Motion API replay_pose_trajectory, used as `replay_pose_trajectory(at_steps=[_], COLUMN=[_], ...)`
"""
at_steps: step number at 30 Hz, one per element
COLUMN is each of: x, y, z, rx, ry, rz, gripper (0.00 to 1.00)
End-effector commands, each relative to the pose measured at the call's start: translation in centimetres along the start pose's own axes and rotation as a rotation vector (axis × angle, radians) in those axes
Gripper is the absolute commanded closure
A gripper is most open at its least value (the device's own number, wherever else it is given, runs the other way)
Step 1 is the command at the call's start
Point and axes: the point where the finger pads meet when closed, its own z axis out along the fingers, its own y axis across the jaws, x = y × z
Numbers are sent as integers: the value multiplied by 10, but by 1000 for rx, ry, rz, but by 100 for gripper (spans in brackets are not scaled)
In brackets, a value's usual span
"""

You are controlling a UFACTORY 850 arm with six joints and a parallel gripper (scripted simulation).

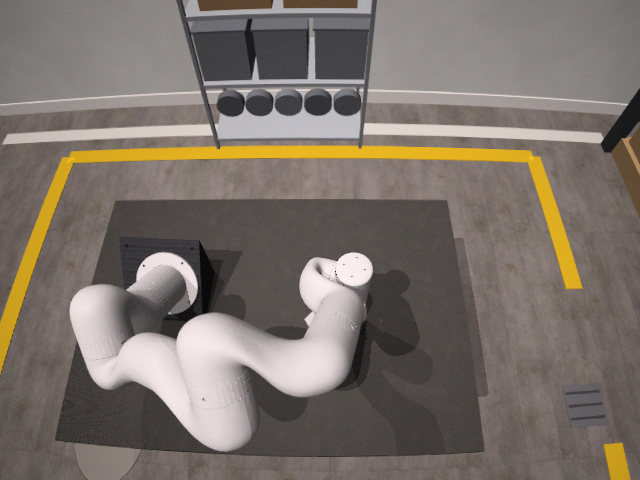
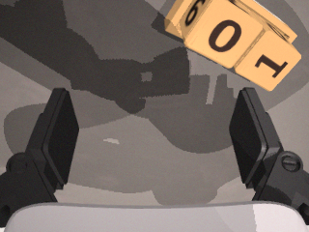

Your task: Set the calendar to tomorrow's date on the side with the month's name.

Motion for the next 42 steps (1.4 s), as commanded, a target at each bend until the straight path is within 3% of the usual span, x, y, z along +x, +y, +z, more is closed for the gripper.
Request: replay_pose_trajectory(at_steps=[1, 5, 13, 20, 23, 42], x=[0, 1, 7, 8, 13, 13], y=[-2, -4, -16, -19, -31, -31], z=[-1, -1, -1, -1, -1, -1], rx=[-2, -2, -2, -2, -2, -2], ry=[0, 0, 0, 0, 0, 0], rz=[-110, -247, -275, -508, -513, -513], gripper=[0, 0, 0, 0, 0, 0])
